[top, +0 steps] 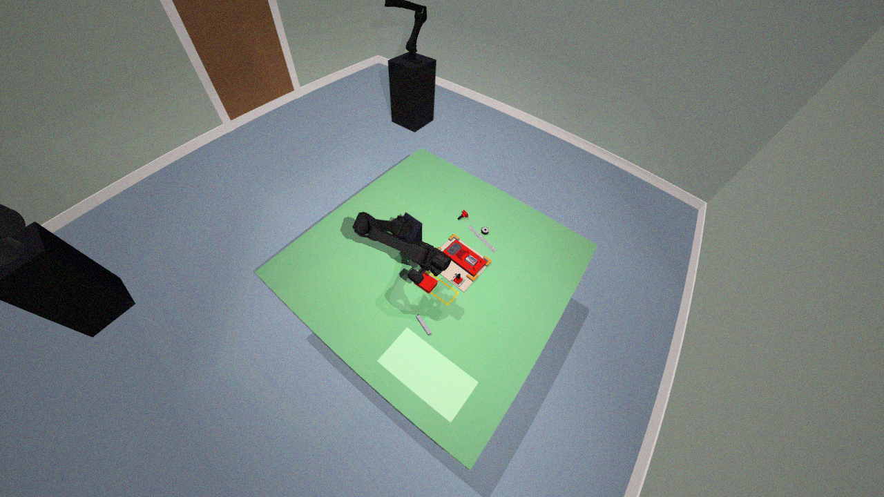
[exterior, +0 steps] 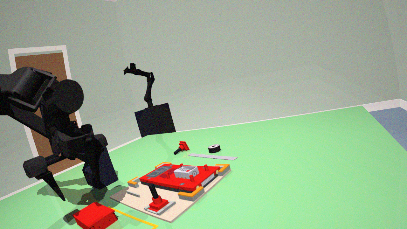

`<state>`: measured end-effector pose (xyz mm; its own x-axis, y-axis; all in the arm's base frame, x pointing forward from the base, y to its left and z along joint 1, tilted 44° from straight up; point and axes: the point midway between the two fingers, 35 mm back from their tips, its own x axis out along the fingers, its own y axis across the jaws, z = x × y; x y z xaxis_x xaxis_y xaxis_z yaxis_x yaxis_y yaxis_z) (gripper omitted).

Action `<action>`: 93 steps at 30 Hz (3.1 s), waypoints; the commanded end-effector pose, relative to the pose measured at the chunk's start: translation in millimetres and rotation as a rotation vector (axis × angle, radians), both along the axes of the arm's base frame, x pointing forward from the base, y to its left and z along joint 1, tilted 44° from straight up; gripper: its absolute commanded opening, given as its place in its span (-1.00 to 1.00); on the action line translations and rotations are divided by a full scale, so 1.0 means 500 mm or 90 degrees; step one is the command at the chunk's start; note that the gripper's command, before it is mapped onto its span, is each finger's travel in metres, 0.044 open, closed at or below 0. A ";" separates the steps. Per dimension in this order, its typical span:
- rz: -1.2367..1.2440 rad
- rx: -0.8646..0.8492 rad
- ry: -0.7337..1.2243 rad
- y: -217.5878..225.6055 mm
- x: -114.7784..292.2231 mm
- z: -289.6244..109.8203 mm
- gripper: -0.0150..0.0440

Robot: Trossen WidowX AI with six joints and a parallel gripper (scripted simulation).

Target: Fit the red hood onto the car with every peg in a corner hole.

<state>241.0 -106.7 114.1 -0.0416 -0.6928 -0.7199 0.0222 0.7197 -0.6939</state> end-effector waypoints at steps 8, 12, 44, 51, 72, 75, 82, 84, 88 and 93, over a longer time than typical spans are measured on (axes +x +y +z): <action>0.004 -0.003 0.005 -0.012 0.002 -0.011 1.00; 0.004 -0.003 0.005 -0.017 0.002 -0.016 1.00; 0.004 -0.004 0.005 -0.061 -0.003 -0.060 1.00; 0.004 -0.005 0.005 -0.070 -0.005 -0.070 1.00; 0.004 -0.005 0.005 -0.084 -0.006 -0.083 1.00; 0.004 -0.005 0.005 -0.086 -0.007 -0.086 1.00; 0.004 -0.005 0.005 -0.091 -0.007 -0.090 1.00; 0.004 -0.005 0.005 -0.093 -0.007 -0.092 1.00; 0.004 -0.005 0.005 -0.095 -0.007 -0.095 1.00; 0.004 -0.005 0.005 -0.099 -0.008 -0.098 1.00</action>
